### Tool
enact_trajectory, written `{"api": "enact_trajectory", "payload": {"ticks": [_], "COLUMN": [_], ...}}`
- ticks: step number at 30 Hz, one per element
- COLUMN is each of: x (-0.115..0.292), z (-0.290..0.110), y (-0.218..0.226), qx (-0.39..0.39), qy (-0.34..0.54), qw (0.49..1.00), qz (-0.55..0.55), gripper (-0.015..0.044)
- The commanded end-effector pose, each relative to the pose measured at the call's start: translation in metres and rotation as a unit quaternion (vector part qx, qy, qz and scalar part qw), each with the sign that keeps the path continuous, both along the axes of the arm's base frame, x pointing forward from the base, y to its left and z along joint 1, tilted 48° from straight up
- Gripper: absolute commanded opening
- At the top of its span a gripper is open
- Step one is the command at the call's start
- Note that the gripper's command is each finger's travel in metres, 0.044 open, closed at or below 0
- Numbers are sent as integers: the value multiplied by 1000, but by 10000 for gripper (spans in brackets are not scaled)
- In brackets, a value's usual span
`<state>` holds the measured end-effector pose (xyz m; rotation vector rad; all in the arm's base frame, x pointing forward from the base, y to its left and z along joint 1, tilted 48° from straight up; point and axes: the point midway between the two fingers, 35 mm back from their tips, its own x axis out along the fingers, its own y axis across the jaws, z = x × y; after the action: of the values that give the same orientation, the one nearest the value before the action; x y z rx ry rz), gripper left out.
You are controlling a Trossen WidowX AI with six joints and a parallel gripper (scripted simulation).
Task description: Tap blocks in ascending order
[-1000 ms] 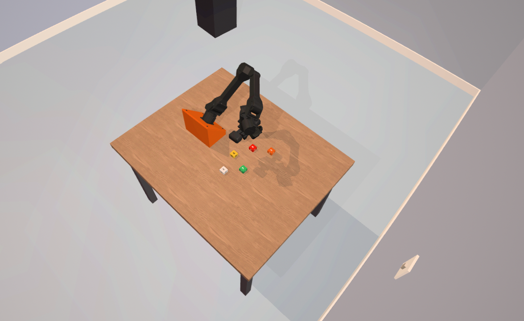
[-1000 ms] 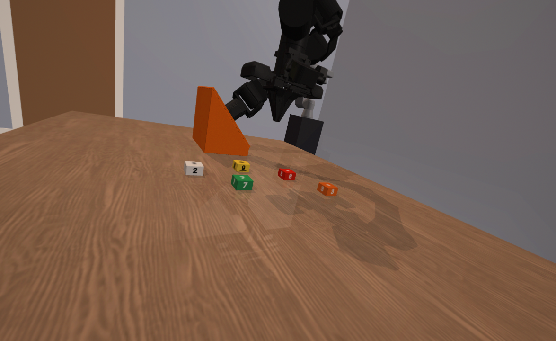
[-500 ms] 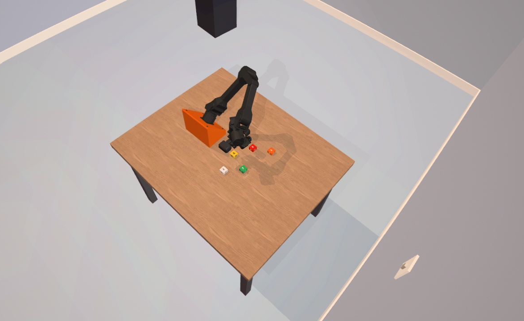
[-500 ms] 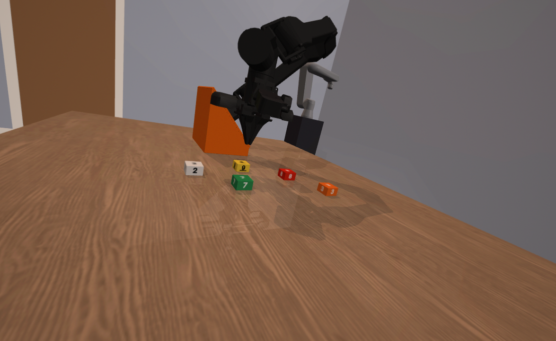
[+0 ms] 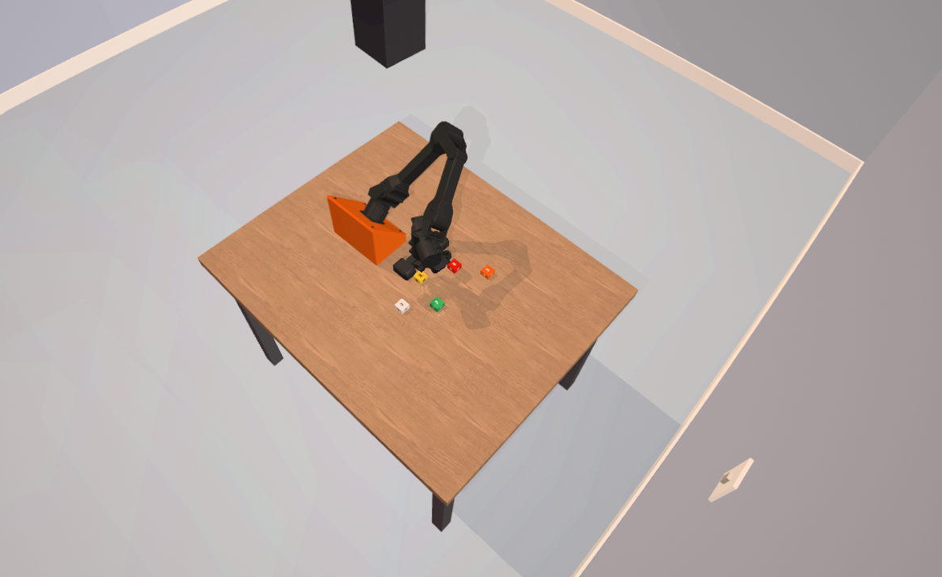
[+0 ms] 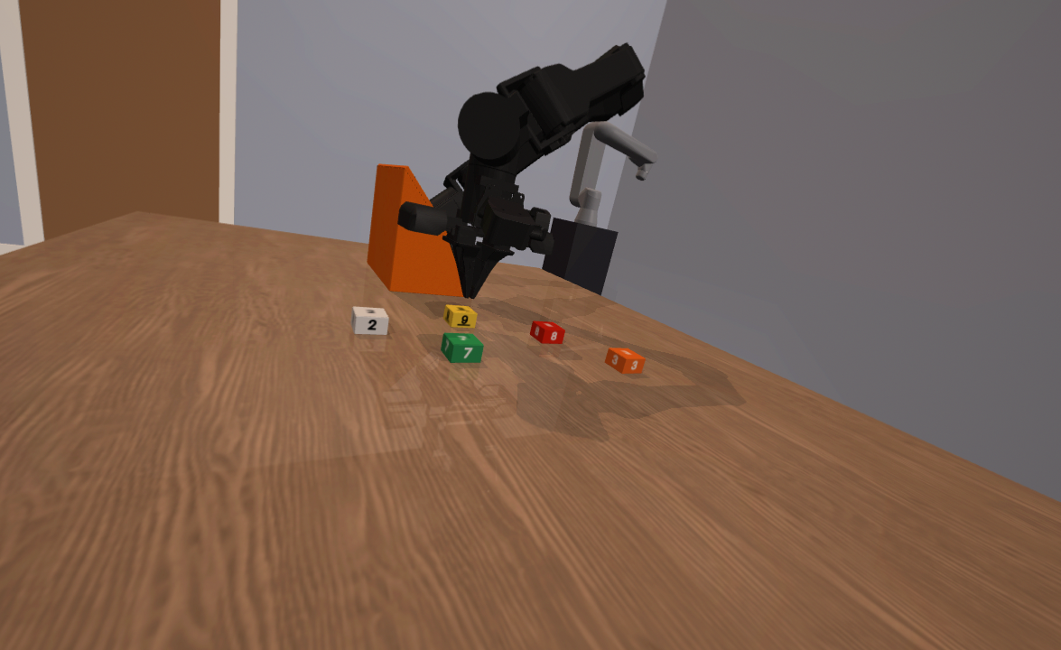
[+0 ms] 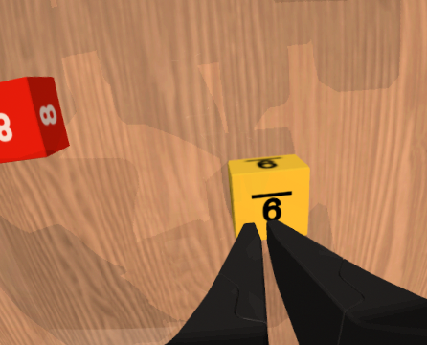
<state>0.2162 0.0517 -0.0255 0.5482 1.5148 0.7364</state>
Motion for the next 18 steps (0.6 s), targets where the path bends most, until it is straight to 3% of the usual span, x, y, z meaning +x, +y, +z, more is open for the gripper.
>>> {"api": "enact_trajectory", "payload": {"ticks": [1, 15, 18], "x": [-2, -4, -1], "z": [-6, -14, 0], "y": [6, 14, -1], "qx": [3, 4, 3], "qy": [6, 7, 5], "qw": [1000, 1000, 1000], "qz": [-2, -2, -2], "gripper": [20, 20, 20]}}
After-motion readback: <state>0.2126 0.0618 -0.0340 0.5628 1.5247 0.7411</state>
